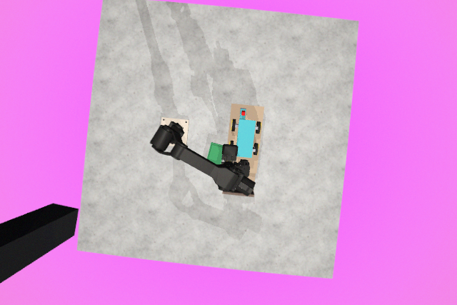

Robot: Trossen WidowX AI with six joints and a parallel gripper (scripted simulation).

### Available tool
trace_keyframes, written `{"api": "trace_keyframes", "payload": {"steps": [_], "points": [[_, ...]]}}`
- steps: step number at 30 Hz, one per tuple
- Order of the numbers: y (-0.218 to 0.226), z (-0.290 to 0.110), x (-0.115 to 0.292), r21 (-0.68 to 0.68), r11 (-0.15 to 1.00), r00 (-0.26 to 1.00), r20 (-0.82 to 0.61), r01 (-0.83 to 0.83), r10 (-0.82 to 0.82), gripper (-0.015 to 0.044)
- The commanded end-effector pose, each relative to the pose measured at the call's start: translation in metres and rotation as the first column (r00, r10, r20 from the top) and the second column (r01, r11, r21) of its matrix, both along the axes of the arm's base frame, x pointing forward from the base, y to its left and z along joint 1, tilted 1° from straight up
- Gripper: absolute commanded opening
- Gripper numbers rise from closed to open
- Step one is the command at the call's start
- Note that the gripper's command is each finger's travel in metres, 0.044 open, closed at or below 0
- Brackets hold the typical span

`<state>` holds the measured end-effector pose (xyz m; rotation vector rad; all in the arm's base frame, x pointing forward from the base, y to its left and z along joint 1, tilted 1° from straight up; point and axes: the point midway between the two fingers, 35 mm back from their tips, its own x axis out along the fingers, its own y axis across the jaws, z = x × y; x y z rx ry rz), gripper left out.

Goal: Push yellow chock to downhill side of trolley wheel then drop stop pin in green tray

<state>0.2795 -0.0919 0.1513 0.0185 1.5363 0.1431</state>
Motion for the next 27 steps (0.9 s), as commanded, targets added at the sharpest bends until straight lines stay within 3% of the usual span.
{"api": "trace_keyframes", "payload": {"steps": [1,6,10,14,27], "points": [[-0.001,0.014,0.0,0.005,1.0,1.0,0.005,-0.003,0.003,0.019],[-0.002,0.027,0.001,0.005,1.0,1.0,0.005,-0.003,0.003,0.019],[-0.002,0.019,0.0,0.0,1.0,1.0,0.002,0.001,-0.001,0.0295],[-0.008,0.035,0.011,-0.011,0.994,0.989,0.099,0.112,-0.11,0.019],[0.057,0.048,0.031,0.1,0.852,0.856,-0.001,0.514,-0.517,0.019]]}}
